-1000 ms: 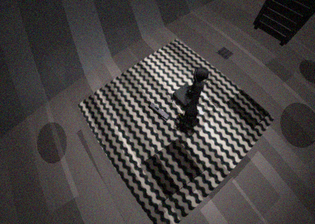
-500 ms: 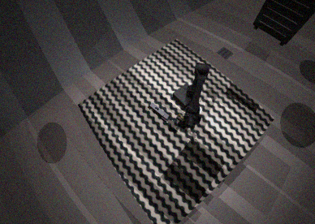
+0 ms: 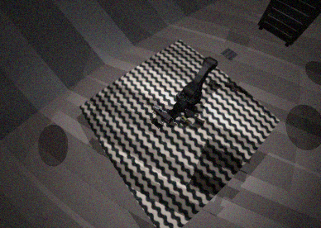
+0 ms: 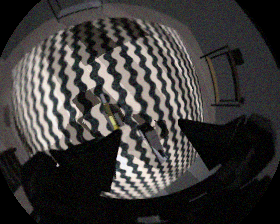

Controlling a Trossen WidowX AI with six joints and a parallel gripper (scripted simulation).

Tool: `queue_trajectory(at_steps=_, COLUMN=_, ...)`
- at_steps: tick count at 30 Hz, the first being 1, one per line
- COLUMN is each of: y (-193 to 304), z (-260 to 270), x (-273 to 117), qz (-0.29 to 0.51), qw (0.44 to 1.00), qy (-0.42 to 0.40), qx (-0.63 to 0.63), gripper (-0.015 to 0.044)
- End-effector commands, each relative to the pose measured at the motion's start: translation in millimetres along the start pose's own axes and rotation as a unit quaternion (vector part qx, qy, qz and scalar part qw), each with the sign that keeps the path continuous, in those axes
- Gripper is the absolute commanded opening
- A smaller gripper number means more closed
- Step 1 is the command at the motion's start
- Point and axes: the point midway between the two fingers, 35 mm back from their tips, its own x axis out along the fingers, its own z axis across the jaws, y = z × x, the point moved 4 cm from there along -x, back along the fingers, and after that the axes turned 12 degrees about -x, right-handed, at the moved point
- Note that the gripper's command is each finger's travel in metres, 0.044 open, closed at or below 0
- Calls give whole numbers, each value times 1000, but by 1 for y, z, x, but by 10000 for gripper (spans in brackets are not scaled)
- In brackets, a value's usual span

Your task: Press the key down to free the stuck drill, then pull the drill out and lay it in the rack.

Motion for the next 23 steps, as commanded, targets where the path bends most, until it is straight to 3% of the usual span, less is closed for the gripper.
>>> queue_trajectory(at_steps=1, y=32, z=-7, x=-41, qz=10, qw=994, qy=93, qx=50, gripper=440)
queue_trajectory(at_steps=12, y=94, z=29, x=-158, qz=140, qw=915, qy=350, qx=143, gripper=440)
queue_trajectory(at_steps=23, y=69, z=97, x=-233, qz=358, qw=773, qy=496, qx=171, gripper=440)
